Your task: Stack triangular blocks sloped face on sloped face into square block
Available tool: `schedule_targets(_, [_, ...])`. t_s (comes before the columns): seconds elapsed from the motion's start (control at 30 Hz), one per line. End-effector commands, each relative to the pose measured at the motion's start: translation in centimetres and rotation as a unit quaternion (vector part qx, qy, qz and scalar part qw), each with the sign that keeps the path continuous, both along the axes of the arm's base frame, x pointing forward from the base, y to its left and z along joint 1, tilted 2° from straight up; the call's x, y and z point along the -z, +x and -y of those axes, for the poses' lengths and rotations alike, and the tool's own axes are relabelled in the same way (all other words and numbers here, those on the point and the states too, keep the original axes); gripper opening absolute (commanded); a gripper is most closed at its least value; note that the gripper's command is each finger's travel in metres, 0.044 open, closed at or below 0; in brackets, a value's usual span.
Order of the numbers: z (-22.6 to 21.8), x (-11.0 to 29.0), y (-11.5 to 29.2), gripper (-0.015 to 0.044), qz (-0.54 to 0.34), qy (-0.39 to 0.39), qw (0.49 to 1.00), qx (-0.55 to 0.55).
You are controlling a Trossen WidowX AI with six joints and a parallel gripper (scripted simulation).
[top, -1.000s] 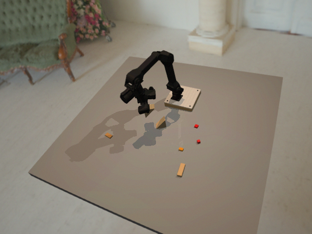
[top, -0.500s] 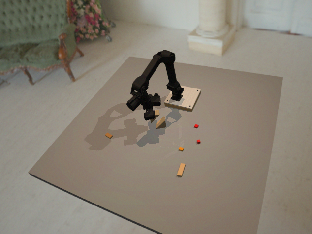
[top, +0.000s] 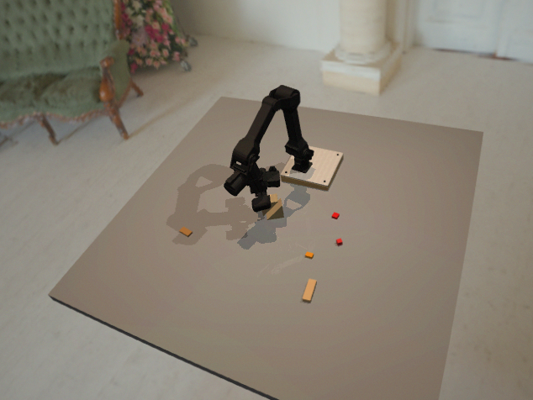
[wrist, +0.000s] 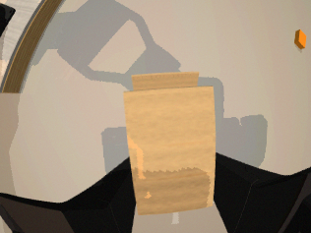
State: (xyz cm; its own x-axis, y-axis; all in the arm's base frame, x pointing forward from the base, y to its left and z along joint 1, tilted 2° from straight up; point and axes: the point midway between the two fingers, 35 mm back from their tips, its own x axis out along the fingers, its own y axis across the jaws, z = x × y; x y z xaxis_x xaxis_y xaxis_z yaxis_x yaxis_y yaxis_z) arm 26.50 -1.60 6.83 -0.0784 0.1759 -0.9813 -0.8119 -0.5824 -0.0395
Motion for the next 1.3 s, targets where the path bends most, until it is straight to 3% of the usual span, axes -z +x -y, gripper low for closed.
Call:
schedule_targets(0.0, [-0.09,0.08,0.06,0.0000,0.005,0.003,1.000,0.005])
schedule_targets(1.27, [-0.38,0.64,0.00,0.0000,0.007,0.006,1.000,0.009])
